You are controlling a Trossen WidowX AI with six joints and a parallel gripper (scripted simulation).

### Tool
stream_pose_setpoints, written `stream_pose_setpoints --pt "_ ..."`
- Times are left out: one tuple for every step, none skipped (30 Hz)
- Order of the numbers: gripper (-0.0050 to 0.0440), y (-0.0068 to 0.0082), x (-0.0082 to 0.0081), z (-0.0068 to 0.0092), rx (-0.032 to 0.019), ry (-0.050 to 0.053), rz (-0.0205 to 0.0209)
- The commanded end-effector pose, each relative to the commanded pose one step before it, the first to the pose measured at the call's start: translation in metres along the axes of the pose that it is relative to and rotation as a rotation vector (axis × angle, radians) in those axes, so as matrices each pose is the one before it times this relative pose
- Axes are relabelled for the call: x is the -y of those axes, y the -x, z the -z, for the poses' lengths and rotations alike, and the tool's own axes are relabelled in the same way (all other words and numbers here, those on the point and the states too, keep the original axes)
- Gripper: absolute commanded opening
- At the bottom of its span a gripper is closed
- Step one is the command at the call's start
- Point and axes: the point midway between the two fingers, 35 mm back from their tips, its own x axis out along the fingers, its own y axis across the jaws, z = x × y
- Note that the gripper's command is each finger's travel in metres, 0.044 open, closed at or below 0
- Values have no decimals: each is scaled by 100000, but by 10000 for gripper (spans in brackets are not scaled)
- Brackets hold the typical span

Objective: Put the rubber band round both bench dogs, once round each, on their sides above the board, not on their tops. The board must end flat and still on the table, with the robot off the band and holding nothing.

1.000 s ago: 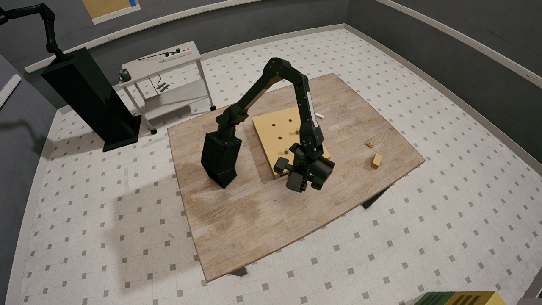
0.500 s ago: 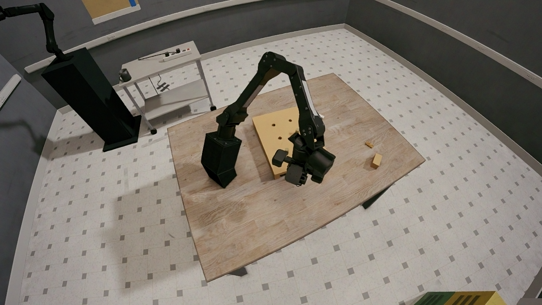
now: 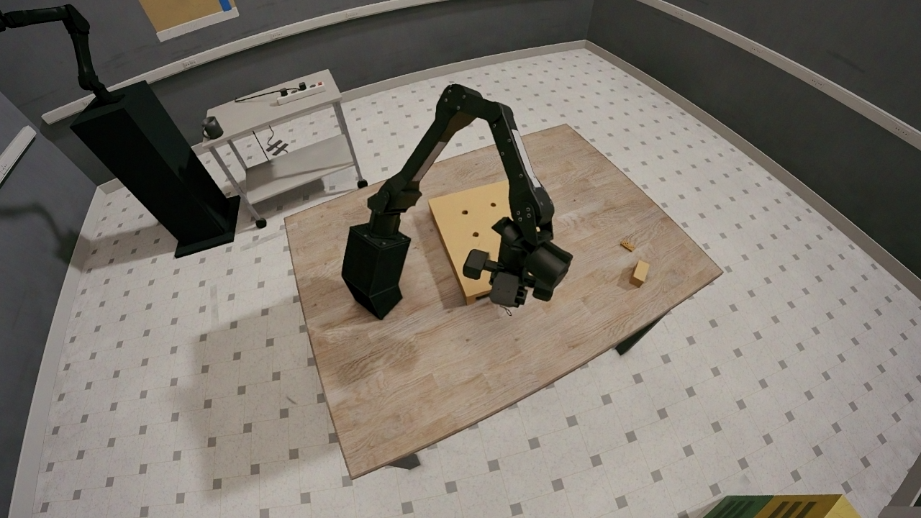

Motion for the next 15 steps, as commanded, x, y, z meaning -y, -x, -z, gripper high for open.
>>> stream_pose_setpoints --pt "-50 762 -1342 1934 3306 11677 -2753" --pt "-50 -51 -311 764 376 3126 580" --pt "-50 -45 -358 757 437 3268 396" --pt "-50 -38 -364 755 411 3248 367" --pt "-50 -31 -370 753 387 3227 337" --pt "-50 0 0 0 0 0 0" --pt "-50 0 0 0 0 0 0" --pt "-50 -24 -375 751 363 3205 307" --pt "-50 -18 -380 747 339 3179 277" --pt "-50 -11 -385 744 317 3156 248" --pt "-50 -4 -391 742 296 3138 219" --pt "-50 3 -396 740 276 3120 191" --pt "-50 9 -401 736 256 3099 163" --pt "-50 16 -406 733 237 3077 134" --pt "-50 22 -410 730 218 3057 106"
